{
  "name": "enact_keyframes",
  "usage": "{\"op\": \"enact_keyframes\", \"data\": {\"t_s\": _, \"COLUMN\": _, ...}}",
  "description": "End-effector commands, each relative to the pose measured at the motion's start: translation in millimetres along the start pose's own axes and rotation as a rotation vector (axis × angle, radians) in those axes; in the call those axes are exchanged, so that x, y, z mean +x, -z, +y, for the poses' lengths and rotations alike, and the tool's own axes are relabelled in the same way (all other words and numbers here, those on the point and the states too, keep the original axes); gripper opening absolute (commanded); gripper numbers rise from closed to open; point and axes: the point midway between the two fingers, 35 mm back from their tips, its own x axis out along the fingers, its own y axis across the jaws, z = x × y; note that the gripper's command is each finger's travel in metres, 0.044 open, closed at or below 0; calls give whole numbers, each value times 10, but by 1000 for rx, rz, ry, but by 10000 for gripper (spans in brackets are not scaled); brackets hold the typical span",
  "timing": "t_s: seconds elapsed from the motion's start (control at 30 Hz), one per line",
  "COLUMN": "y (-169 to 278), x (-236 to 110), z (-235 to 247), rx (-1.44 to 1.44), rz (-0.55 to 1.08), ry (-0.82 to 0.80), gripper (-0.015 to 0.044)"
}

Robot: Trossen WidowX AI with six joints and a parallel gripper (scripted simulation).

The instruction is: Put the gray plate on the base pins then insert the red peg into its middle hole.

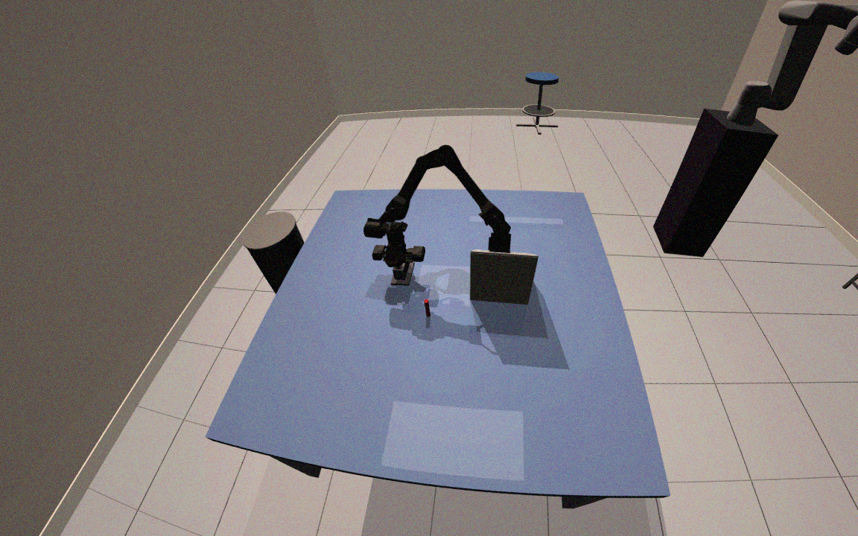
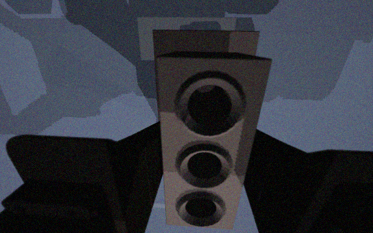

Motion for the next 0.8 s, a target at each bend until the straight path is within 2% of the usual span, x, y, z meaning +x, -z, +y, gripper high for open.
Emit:
{"op": "enact_keyframes", "data": {"t_s": 0.0, "y": 1, "x": -5, "z": -2, "rx": 3, "rz": 0, "ry": 1, "gripper": 0}}
{"op": "enact_keyframes", "data": {"t_s": 0.03, "y": 1, "x": -5, "z": -2, "rx": 3, "rz": 0, "ry": 1, "gripper": 0}}
{"op": "enact_keyframes", "data": {"t_s": 0.6, "y": 1, "x": -5, "z": -2, "rx": 3, "rz": 0, "ry": 1, "gripper": 440}}
{"op": "enact_keyframes", "data": {"t_s": 0.77, "y": -6, "x": -107, "z": -20, "rx": 3, "rz": -2, "ry": 1, "gripper": 440}}
